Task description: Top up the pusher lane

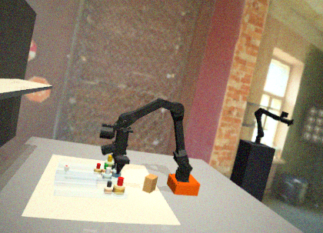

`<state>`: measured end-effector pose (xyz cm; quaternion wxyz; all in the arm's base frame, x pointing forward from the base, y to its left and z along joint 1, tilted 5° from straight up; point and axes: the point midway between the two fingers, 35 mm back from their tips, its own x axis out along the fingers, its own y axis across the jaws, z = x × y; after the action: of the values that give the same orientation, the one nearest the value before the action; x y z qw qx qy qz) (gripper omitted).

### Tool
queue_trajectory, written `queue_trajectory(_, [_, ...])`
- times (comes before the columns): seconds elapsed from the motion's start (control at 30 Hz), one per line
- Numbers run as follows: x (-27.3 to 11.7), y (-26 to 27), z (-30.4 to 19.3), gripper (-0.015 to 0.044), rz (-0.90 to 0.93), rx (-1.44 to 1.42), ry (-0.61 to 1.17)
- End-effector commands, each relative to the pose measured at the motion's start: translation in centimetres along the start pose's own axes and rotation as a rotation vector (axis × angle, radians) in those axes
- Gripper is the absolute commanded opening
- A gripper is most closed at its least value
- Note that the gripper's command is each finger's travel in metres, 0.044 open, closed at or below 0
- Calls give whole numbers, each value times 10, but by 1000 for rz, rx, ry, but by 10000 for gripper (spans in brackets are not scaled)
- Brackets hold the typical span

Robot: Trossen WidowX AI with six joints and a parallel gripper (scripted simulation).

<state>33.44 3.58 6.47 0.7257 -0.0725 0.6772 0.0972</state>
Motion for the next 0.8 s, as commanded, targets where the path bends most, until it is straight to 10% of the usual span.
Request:
queue_trajectory(0.0, [-4,0,10,0,-1,-1,-33])
queue_trajectory(0.77, [-4,0,13,0,-1,-1,-33])
